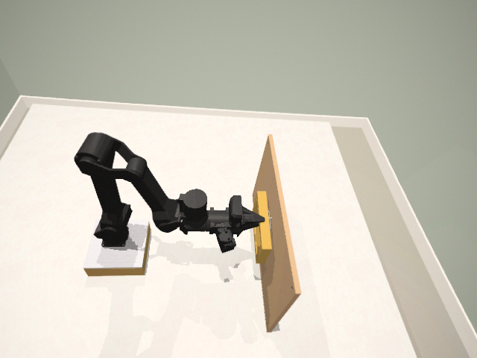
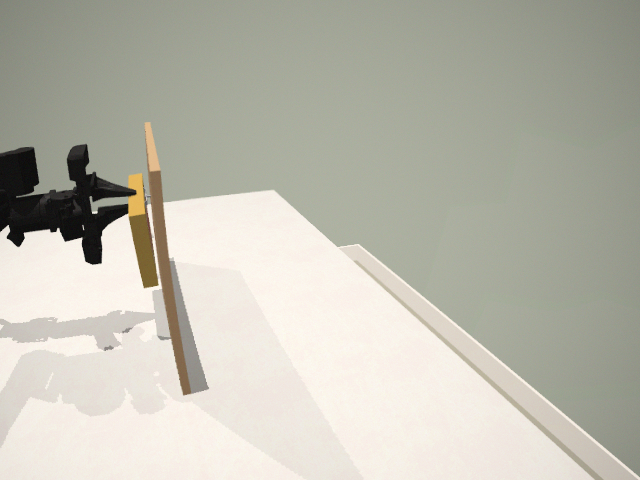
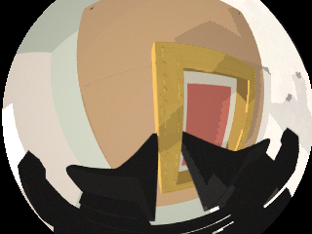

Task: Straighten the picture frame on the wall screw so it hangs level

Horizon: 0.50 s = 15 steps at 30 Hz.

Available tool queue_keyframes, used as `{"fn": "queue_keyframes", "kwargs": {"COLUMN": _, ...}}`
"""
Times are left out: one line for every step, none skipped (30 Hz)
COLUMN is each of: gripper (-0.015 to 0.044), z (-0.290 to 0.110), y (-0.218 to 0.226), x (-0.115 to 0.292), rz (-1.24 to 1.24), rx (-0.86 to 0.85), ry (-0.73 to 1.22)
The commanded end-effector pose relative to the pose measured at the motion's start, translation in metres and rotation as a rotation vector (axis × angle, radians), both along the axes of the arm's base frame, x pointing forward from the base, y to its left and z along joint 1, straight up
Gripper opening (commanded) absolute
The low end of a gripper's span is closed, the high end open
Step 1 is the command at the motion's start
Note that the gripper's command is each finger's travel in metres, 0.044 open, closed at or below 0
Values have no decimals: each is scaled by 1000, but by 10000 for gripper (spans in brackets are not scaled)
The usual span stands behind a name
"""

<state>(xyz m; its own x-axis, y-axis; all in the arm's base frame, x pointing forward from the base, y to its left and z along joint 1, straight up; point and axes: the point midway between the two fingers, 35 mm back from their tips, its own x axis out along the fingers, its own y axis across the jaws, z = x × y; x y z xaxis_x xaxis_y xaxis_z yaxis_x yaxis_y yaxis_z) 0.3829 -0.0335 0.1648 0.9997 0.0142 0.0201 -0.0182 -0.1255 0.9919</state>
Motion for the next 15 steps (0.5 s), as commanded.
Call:
{"fn": "queue_keyframes", "kwargs": {"gripper": 0, "z": 0, "y": -1, "x": 0, "rz": -5, "rx": 1, "ry": 0}}
{"fn": "queue_keyframes", "kwargs": {"gripper": 0, "z": 0, "y": -1, "x": 0, "rz": -5, "rx": 1, "ry": 0}}
{"fn": "queue_keyframes", "kwargs": {"gripper": 0, "z": 0, "y": -1, "x": 0, "rz": -5, "rx": 1, "ry": 0}}
{"fn": "queue_keyframes", "kwargs": {"gripper": 0, "z": 0, "y": -1, "x": 0, "rz": -5, "rx": 1, "ry": 0}}
{"fn": "queue_keyframes", "kwargs": {"gripper": 0, "z": 0, "y": -1, "x": 0, "rz": -5, "rx": 1, "ry": 0}}
{"fn": "queue_keyframes", "kwargs": {"gripper": 0, "z": 1, "y": 0, "x": 0, "rz": -5, "rx": 1, "ry": 0}}
{"fn": "queue_keyframes", "kwargs": {"gripper": 0, "z": 1, "y": 0, "x": 0, "rz": -5, "rx": 1, "ry": 0}}
{"fn": "queue_keyframes", "kwargs": {"gripper": 0, "z": 1, "y": 0, "x": 0, "rz": -5, "rx": 1, "ry": 0}}
{"fn": "queue_keyframes", "kwargs": {"gripper": 0, "z": 1, "y": 0, "x": 0, "rz": -5, "rx": 1, "ry": 0}}
{"fn": "queue_keyframes", "kwargs": {"gripper": 0, "z": 2, "y": 0, "x": 0, "rz": -5, "rx": 1, "ry": 0}}
{"fn": "queue_keyframes", "kwargs": {"gripper": 0, "z": 2, "y": 0, "x": 0, "rz": -5, "rx": 1, "ry": 0}}
{"fn": "queue_keyframes", "kwargs": {"gripper": 0, "z": 2, "y": 0, "x": 0, "rz": -5, "rx": 1, "ry": 0}}
{"fn": "queue_keyframes", "kwargs": {"gripper": 0, "z": 3, "y": 0, "x": 0, "rz": -5, "rx": 1, "ry": 0}}
{"fn": "queue_keyframes", "kwargs": {"gripper": 0, "z": 3, "y": 0, "x": 0, "rz": -5, "rx": 1, "ry": 0}}
{"fn": "queue_keyframes", "kwargs": {"gripper": 0, "z": 3, "y": 0, "x": 0, "rz": -5, "rx": 1, "ry": 0}}
